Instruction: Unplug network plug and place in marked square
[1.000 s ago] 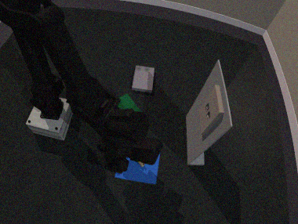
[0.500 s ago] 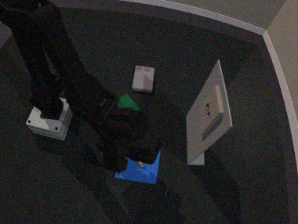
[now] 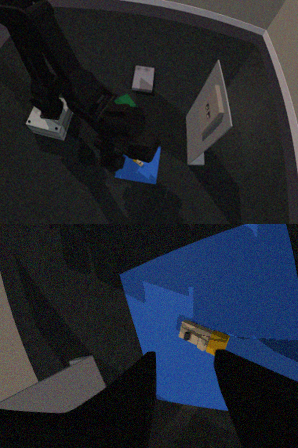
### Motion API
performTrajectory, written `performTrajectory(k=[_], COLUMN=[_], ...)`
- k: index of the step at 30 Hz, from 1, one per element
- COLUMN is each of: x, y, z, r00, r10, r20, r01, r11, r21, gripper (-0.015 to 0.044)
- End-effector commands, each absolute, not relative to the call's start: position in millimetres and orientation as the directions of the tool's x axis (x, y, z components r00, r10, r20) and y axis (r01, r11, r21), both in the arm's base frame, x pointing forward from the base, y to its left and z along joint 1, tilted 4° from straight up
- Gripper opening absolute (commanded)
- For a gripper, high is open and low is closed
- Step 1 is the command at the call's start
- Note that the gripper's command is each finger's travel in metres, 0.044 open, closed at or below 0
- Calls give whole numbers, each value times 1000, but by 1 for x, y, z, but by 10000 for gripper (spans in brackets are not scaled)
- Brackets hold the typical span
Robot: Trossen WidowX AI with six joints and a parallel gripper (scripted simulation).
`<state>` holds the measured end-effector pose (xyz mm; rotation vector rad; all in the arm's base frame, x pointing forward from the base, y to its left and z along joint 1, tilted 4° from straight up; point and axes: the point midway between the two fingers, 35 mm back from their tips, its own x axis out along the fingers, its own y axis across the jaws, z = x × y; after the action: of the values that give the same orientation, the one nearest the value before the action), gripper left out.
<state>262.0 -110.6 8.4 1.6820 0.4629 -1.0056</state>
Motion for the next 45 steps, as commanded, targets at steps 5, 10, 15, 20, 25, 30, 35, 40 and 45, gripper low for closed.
performTrajectory(k=[5,10,15,20,25,30,35,40,45], x=[259,257,258,258,258,258,258,257,256], y=[-109,-109,-110,-111,-112,-113,-113,-113,-114], z=[14,17,23,31,38,46,54,62,70], r00=[572,572,572,572,572,572,572,572,571], r10=[-176,-176,-176,-176,-177,-177,-177,-177,-177], r20=[-801,-801,-801,-801,-801,-801,-801,-801,-801], r01=[725,725,725,725,725,725,725,725,725], r11=[-349,-349,-349,-349,-349,-349,-349,-349,-350], r21=[594,594,594,594,594,594,594,594,594], gripper=[156,156,156,156,156,156,156,156,156])
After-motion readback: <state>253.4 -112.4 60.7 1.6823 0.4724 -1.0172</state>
